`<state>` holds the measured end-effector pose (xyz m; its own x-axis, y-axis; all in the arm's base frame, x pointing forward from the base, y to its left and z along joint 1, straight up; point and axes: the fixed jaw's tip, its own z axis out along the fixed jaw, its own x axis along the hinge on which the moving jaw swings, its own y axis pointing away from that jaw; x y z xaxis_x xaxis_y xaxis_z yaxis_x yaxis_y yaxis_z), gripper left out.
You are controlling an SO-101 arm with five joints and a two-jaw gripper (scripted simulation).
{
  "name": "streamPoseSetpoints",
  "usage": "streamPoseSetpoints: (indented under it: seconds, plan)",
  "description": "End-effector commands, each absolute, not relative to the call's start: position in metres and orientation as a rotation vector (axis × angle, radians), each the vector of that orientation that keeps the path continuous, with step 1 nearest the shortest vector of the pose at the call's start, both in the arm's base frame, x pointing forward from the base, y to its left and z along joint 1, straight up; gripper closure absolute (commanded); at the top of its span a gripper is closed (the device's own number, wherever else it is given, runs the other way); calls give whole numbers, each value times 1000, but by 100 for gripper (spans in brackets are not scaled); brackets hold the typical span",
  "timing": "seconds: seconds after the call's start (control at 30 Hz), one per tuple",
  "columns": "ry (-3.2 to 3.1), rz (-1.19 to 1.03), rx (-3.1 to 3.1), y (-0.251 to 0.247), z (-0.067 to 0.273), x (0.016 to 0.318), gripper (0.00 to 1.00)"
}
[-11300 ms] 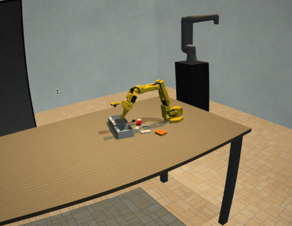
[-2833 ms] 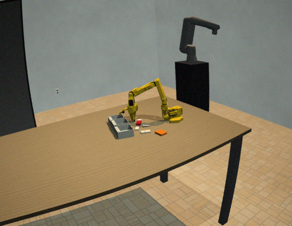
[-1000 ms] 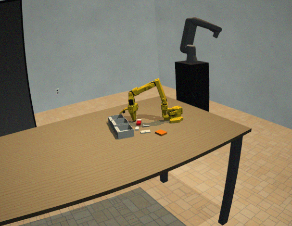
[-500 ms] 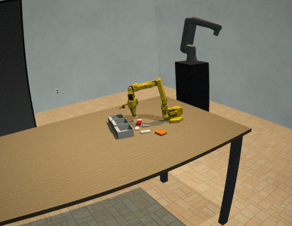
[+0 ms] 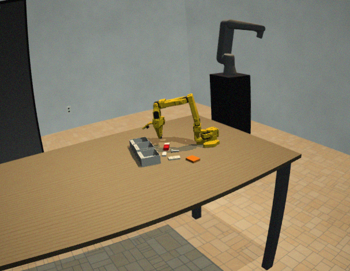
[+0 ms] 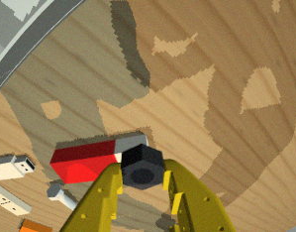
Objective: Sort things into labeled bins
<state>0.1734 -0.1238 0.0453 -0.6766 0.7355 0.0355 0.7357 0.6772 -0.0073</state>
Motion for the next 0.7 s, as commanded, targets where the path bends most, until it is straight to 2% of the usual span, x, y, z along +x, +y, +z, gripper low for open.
streamPoseSetpoints:
  seconds: [0.0,0.67]
  plan:
    - [-2913,13,-1258,-130,58,181,100]
    - [-2992,33,-1196,-135,67,198,100]
